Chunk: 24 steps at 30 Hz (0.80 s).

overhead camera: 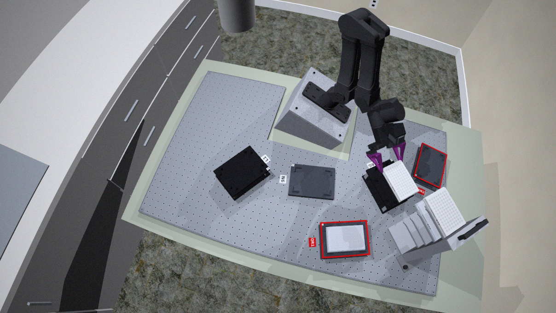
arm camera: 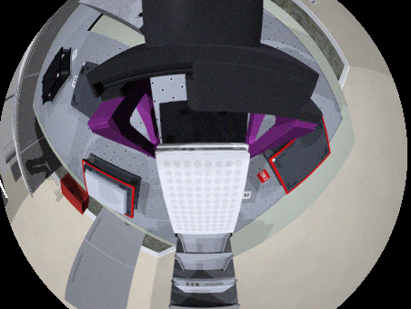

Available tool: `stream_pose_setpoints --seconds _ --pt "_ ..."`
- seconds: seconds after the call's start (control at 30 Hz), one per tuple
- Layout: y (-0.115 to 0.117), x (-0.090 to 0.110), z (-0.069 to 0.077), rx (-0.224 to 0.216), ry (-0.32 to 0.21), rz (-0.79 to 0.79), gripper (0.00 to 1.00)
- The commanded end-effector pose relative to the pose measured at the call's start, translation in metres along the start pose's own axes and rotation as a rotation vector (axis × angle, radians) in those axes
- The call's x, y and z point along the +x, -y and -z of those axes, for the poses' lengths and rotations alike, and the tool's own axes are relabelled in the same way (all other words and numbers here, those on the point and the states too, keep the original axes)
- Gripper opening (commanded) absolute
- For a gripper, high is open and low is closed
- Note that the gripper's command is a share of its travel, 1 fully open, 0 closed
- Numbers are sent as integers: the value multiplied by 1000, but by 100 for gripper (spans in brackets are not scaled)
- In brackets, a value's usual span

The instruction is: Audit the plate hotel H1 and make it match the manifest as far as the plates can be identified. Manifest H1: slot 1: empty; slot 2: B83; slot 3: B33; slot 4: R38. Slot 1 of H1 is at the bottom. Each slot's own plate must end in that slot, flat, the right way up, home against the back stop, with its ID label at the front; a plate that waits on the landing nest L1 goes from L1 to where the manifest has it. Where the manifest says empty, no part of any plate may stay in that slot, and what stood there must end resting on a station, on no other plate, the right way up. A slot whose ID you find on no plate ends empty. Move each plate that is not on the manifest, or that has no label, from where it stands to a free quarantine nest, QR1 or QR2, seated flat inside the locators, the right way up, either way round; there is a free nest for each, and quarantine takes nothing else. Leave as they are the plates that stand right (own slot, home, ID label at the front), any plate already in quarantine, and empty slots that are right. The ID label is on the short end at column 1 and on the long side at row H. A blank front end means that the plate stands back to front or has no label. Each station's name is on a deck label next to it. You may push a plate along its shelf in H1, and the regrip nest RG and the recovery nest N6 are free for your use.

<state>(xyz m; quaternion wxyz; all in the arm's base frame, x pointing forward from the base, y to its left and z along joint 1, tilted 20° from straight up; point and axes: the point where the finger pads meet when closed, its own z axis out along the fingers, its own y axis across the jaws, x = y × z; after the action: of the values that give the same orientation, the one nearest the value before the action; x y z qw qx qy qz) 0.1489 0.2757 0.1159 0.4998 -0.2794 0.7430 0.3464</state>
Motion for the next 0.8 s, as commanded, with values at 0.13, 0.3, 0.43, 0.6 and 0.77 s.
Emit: stream_pose_setpoints --seconds 0.13,0.3,0.43,0.6,0.77 --pt "-3 -26 2 -4 47 -4 86" --pt "-4 -31 5 -5 47 -4 86" --pt "-3 -34 7 -5 47 -4 86" --pt "-3 -37 9 -4 47 -4 86" --pt "-4 -42 12 -6 47 -4 86"
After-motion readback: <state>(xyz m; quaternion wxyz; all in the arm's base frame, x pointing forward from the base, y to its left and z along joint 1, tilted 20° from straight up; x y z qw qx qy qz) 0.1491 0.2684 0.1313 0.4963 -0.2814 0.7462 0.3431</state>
